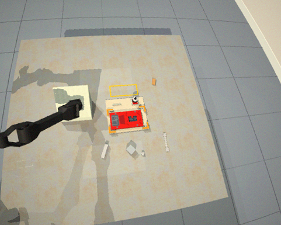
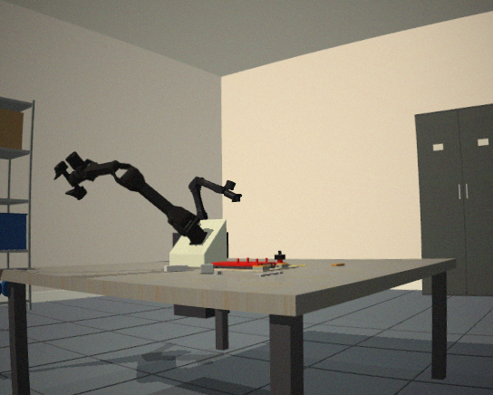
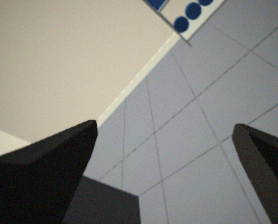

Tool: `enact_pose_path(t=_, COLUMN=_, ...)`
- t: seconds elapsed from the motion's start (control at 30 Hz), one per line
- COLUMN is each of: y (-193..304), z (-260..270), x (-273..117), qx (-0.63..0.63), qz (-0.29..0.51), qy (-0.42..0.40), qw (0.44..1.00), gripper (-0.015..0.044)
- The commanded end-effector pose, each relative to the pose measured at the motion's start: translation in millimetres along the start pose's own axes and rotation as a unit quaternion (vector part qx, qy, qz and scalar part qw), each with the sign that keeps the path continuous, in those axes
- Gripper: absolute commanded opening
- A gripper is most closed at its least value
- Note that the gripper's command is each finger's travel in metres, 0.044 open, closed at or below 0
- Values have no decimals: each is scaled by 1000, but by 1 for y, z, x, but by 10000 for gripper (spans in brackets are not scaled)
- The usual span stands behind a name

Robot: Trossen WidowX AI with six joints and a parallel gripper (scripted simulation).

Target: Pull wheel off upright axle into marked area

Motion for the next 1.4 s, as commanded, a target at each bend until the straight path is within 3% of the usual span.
enact_pose_path(t=0.0, y=-2, z=0, x=0, qx=0, qz=-3, qy=0, qw=1000, gripper=374)
enact_pose_path(t=0.1, y=-24, z=-3, x=-6, qx=7, qz=-40, qy=2, qw=999, gripper=300)
enact_pose_path(t=0.6, y=-187, z=-22, x=-84, qx=10, qz=-272, qy=61, qw=960, gripper=300)
enact_pose_path(t=1.0, y=-291, z=-45, x=-192, qx=21, qz=-434, qy=134, qw=891, gripper=300)
enact_pose_path(t=1.37, y=-354, z=-75, x=-312, qx=55, qz=-553, qy=213, qw=803, gripper=300)
Point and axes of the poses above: the point midway between the two fingers, 35 mm back from their tips, its own x axis out along the fingers, its own z axis across the jaws, y = z × x, the point moved 9 cm from there along -x, back along the fingers, and after that the axes turned 10 degrees about x, right-handed, at the moved point
